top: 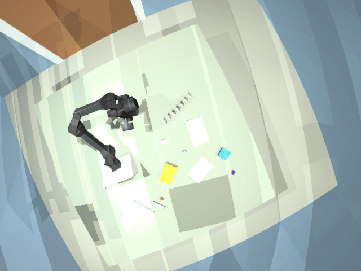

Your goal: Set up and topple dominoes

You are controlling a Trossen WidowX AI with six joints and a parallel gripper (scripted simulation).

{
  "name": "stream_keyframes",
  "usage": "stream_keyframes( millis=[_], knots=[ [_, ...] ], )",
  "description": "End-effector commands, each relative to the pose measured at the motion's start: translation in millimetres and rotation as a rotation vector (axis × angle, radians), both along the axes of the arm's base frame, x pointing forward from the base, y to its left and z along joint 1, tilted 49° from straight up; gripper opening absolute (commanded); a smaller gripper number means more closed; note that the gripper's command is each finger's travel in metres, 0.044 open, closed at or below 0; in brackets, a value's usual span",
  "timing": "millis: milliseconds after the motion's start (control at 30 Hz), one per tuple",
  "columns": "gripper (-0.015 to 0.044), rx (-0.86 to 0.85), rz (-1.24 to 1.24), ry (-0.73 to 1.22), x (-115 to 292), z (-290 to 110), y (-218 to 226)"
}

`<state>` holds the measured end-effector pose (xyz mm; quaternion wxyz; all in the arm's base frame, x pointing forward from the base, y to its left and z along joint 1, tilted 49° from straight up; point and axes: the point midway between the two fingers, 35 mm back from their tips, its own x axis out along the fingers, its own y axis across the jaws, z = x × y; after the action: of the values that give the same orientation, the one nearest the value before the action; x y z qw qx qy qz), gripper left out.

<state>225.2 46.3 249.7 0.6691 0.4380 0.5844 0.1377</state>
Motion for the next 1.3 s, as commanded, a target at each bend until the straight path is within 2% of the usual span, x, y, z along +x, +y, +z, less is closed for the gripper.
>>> stream_keyframes(
  millis=[0,100,200,567,967,1267],
  knots=[
    [0.0107,0.004,-0.011,-0.015,-7,12,-7],
    [0.0107,-0.008,0.012,-0.030,-1,9,-11],
    [0.0107,-0.055,0.111,-0.093,25,-4,-32],
    [0.0107,-0.126,0.487,-0.375,101,-81,-111],
    [0.0107,-0.126,0.493,-0.380,102,-83,-111],
    [0.0107,-0.123,0.493,-0.369,115,-112,-82]
  ],
)
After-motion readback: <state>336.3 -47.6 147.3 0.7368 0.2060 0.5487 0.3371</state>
